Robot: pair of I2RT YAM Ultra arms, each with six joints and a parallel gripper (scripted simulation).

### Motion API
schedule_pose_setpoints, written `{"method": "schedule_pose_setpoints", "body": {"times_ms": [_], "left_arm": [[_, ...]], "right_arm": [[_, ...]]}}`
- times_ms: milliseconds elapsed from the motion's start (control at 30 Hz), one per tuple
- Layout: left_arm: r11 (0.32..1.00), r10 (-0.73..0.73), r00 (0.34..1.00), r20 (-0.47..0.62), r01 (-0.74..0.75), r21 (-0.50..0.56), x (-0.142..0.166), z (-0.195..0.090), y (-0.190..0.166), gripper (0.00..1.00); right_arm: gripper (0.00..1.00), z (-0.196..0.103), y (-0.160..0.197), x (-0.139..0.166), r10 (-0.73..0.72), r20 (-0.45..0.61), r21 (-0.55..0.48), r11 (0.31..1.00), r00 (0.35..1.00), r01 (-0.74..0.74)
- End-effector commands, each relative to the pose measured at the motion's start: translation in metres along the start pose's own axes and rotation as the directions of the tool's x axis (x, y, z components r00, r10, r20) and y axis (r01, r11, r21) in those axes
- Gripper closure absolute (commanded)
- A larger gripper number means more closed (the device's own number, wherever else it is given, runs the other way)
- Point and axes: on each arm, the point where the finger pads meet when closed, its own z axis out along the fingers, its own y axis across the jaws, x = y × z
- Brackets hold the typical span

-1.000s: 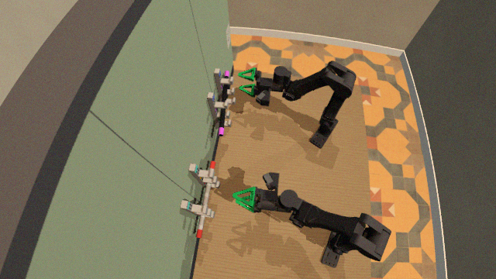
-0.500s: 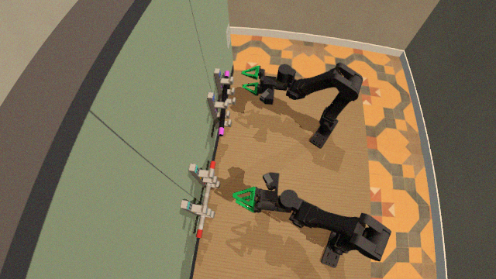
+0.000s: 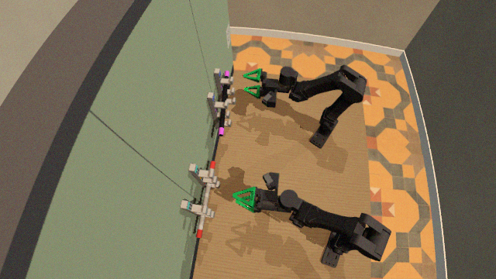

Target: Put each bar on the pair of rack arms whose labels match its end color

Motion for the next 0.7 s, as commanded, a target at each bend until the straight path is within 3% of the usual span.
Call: {"method": "schedule_pose_setpoints", "body": {"times_ms": [0, 667], "left_arm": [[0.999, -0.028, 1.0, -0.001, 0.028, -0.04, 0.005, -0.003, 0.015, 0.0], [0.999, -0.028, 1.0, -0.001, 0.028, -0.04, 0.005, -0.003, 0.015, 0.0]], "right_arm": [[0.0, -0.005, -0.007, -0.007, 0.003, -0.01, 0.01, 1.0, 1.0, -0.003], [0.0, -0.015, -0.008, -0.035, 0.003, -0.01, 0.01, 1.0, 1.0, -0.003]]}}
